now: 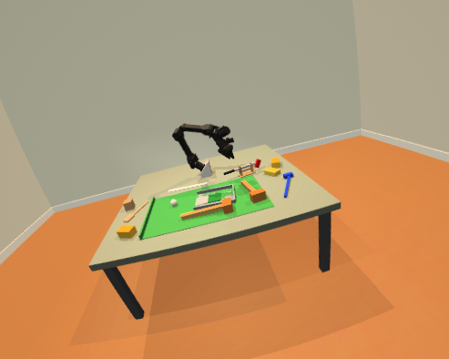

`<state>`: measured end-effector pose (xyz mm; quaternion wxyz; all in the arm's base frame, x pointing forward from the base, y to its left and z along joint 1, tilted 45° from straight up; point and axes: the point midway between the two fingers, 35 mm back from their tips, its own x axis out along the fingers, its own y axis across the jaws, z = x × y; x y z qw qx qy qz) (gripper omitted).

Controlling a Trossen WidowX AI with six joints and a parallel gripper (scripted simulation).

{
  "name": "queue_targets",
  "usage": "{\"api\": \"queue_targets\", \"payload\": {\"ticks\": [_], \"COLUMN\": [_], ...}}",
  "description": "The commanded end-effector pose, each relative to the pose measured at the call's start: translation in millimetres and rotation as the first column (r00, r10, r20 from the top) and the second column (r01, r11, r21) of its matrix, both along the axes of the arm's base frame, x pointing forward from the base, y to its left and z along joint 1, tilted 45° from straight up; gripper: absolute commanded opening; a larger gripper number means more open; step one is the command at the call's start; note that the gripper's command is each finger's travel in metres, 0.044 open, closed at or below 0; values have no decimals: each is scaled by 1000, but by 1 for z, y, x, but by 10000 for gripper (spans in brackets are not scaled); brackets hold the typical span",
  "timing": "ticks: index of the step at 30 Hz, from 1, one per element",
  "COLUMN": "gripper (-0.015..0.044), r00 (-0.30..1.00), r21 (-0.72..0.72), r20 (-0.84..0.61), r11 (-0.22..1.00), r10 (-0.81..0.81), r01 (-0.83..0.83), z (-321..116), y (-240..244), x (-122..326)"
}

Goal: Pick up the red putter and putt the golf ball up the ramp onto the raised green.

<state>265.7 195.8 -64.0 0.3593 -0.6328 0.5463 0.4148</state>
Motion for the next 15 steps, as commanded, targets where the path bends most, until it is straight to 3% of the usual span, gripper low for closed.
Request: {"api": "queue_targets", "payload": {"ticks": [1,15], "gripper": [440,440], "r00": [983,976], "r21": [-87,-103], "r20": [-145,-169], "r11": [991,987], "r10": [-114,-138], "r01": [102,122], "z": [-11,-29], "y": [-53,-79], "x": [-8,-7]}}
